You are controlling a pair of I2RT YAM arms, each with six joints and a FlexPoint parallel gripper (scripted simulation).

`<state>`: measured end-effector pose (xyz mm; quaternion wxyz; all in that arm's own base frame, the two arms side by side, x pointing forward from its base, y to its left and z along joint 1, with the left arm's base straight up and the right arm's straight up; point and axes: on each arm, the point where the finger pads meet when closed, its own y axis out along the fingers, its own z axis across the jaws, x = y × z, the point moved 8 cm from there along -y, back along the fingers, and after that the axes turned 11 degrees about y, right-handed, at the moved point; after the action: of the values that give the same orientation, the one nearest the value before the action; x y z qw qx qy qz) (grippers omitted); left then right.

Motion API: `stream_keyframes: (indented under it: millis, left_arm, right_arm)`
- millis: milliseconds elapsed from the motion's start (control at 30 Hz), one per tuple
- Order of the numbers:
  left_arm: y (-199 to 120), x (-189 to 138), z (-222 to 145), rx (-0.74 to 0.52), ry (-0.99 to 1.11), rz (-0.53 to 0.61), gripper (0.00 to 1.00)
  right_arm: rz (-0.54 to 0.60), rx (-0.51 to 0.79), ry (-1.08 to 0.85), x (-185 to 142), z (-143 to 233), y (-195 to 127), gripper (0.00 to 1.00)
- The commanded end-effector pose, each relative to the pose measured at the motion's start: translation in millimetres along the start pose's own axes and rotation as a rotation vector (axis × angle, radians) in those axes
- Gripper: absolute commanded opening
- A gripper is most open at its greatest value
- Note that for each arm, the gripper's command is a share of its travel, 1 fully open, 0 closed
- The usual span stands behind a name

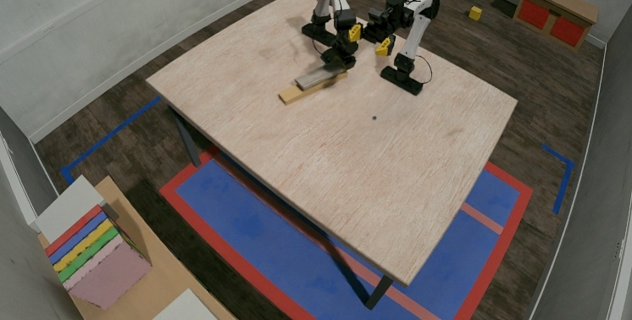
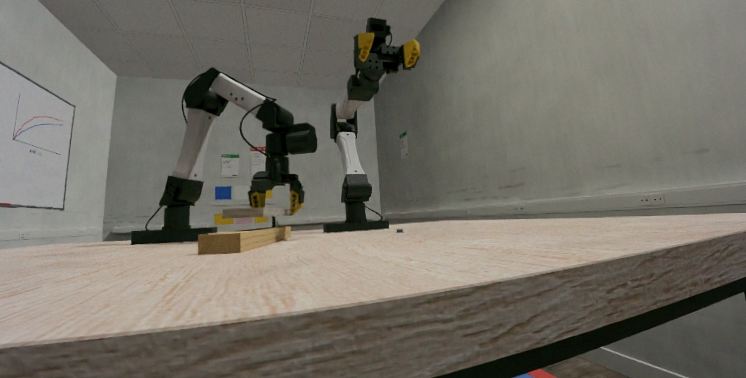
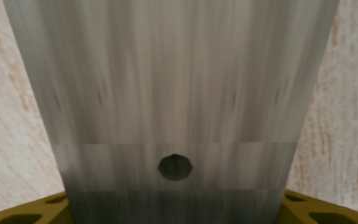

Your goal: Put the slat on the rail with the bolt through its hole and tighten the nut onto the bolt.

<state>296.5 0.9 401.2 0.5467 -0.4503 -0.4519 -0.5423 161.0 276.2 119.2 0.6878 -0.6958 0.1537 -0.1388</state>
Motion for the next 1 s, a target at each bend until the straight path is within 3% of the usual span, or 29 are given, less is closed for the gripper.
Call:
stream_keyframes:
  millis: [0, 967]
  left_arm:
    - [-2, 5, 0, -0.003, 0.005, -0.017, 1.00]
    - [-2, 5, 0, -0.003, 0.005, -0.017, 1.00]
  right_arm:
    - [-0.019, 0.027, -0.004, 4, 5, 2, 0.68]
    - [-0.020, 0.027, -0.005, 4, 5, 19, 0.68]
